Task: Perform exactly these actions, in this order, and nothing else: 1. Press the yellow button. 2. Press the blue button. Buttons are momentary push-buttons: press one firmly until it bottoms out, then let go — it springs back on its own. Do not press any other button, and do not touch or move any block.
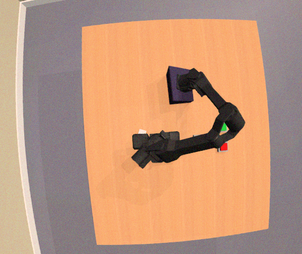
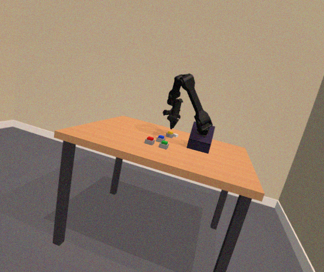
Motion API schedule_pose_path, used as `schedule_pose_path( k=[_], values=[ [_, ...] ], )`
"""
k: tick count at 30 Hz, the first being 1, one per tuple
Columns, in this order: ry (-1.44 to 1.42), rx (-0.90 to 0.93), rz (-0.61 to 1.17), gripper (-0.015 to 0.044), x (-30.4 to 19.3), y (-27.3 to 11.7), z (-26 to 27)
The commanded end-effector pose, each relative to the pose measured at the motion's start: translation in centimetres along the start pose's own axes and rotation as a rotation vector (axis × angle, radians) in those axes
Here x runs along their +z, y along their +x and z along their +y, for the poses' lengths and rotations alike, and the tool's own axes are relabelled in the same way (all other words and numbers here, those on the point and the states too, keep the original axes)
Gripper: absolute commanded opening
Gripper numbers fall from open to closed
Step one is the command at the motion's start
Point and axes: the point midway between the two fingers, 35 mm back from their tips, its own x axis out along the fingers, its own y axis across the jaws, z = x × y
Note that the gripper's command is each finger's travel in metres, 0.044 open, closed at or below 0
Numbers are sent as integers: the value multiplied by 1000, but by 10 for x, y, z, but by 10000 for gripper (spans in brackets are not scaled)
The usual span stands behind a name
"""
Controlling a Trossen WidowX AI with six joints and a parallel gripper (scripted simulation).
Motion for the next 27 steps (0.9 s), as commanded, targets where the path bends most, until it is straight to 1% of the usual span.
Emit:
schedule_pose_path(
  k=[1,2,3,12,27],
  values=[
    [5,0,-12,59,2,1,-1],
    [5,0,-12,32,2,1,-1],
    [5,0,-12,20,2,1,-1],
    [5,0,-12,20,2,2,-1],
    [5,1,-13,20,2,26,0]
  ],
)
